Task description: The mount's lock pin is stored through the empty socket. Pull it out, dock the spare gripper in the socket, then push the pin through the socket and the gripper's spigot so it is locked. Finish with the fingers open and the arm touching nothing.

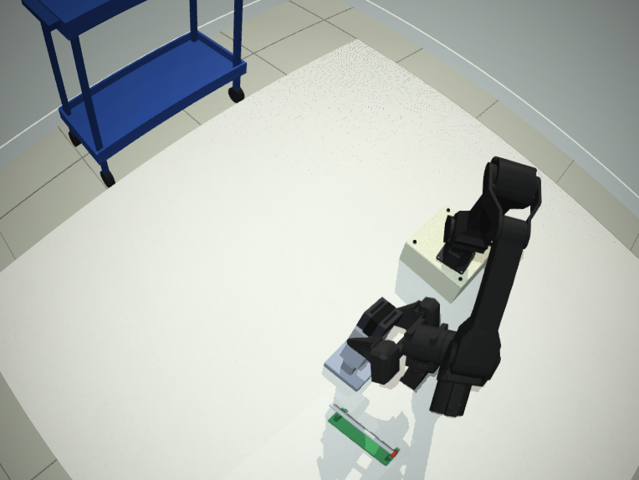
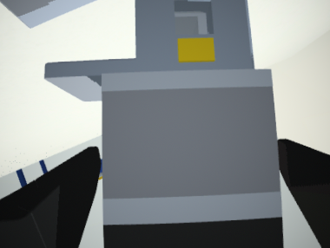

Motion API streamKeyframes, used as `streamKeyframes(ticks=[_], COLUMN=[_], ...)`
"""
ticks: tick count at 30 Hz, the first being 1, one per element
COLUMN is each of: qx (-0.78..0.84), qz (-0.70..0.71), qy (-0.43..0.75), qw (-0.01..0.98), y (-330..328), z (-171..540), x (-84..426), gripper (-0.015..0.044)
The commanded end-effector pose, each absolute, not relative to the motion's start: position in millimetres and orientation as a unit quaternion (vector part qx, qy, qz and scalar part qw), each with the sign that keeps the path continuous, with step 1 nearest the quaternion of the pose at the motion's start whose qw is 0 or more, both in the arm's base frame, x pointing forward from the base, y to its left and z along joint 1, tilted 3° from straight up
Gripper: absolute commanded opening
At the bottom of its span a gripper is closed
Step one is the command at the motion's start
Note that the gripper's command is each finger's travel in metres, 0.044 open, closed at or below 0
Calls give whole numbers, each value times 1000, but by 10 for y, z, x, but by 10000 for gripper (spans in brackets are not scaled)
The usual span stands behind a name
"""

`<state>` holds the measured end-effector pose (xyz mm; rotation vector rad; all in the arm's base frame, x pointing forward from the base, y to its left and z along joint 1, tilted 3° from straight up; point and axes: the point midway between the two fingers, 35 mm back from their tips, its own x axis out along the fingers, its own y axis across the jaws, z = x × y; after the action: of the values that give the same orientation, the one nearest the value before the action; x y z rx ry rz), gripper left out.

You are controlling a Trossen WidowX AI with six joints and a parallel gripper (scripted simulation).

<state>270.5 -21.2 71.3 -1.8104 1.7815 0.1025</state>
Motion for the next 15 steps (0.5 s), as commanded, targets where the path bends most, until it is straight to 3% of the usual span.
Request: streamKeyframes(ticks=[1,15], qx=[-680,-684], qz=[38,38], qy=[670,668], qw=[296,291], y=[-204,-200], z=[795,1082], x=[2674,2584], gripper=[440,440])
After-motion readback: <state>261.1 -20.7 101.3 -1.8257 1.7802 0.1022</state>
